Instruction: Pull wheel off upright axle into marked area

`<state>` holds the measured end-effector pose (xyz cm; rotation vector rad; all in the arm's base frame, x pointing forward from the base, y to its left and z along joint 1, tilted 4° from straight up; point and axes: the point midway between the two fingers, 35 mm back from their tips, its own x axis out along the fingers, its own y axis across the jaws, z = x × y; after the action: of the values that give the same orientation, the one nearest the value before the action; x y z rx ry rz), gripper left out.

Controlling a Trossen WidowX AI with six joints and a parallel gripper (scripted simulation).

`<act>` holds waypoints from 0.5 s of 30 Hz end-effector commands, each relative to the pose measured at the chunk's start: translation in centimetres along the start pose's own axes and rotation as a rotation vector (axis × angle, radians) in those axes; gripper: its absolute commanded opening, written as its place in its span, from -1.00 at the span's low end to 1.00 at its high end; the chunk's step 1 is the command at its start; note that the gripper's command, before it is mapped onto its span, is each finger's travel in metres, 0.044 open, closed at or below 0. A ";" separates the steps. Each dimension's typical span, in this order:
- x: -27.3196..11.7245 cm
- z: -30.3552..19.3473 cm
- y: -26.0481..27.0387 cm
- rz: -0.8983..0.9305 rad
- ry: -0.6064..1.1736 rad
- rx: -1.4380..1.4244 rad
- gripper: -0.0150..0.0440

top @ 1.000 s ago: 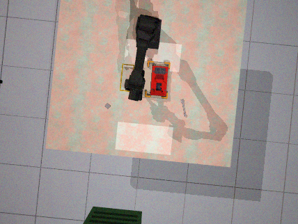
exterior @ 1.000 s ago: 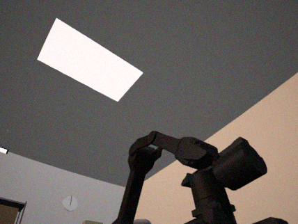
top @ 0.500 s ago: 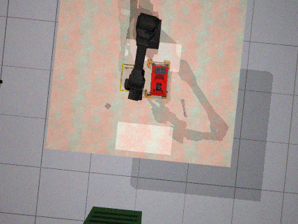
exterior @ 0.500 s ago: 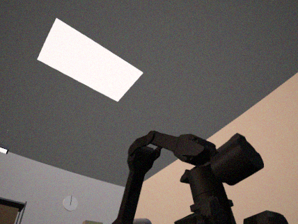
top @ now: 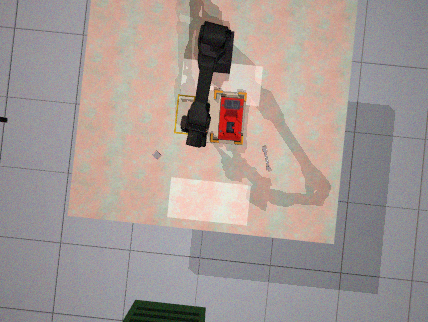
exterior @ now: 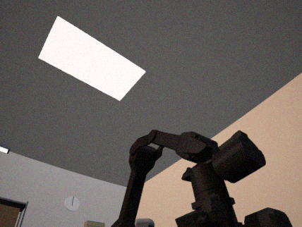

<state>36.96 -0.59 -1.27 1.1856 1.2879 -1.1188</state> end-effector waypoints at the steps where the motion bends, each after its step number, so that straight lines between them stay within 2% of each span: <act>1: -0.4 0.0 0.1 0.005 0.000 -0.002 -0.49; 15: -0.9 0.0 0.1 0.006 0.001 -0.002 -0.49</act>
<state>36.96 -0.62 -0.78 1.1866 1.2868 -1.1188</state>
